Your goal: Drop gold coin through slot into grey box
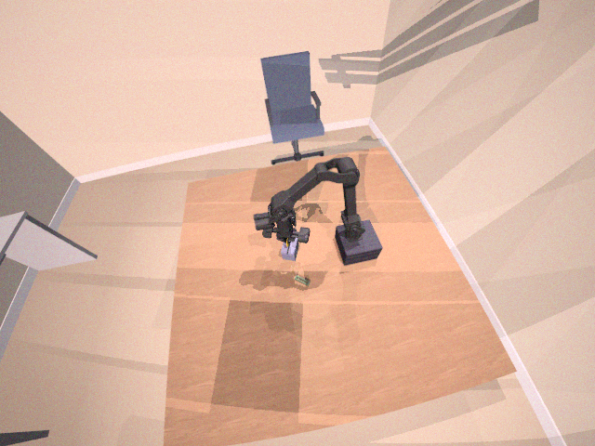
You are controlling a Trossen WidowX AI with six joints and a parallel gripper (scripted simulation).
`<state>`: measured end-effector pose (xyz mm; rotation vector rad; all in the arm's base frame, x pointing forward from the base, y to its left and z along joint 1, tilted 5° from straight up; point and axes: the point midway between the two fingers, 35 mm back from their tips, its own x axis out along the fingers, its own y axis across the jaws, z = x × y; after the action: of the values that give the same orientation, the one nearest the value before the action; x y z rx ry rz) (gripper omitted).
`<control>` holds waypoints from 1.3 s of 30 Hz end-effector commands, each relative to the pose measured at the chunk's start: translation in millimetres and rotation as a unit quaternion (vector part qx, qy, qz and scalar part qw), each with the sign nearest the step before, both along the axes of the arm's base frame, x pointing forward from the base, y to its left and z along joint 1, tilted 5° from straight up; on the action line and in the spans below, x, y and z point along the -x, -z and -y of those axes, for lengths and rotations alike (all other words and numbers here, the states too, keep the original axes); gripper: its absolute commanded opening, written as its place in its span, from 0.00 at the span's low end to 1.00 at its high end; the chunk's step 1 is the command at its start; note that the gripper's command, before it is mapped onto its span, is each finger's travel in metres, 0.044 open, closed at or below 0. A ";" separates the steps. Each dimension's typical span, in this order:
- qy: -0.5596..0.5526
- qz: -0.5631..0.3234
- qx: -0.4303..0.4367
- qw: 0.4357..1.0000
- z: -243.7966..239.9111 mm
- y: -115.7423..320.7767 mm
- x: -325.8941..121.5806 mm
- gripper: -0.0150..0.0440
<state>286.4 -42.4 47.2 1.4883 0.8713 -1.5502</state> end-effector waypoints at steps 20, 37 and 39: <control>0.000 -0.001 0.000 1.000 4.5 -1.5 1.5 0.25; -0.001 -0.001 0.000 1.000 6.5 4.1 2.2 0.25; -0.002 -0.001 0.000 1.000 6.5 4.8 2.4 0.25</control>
<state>285.2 -48.4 45.5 1.4909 0.8676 -1.5501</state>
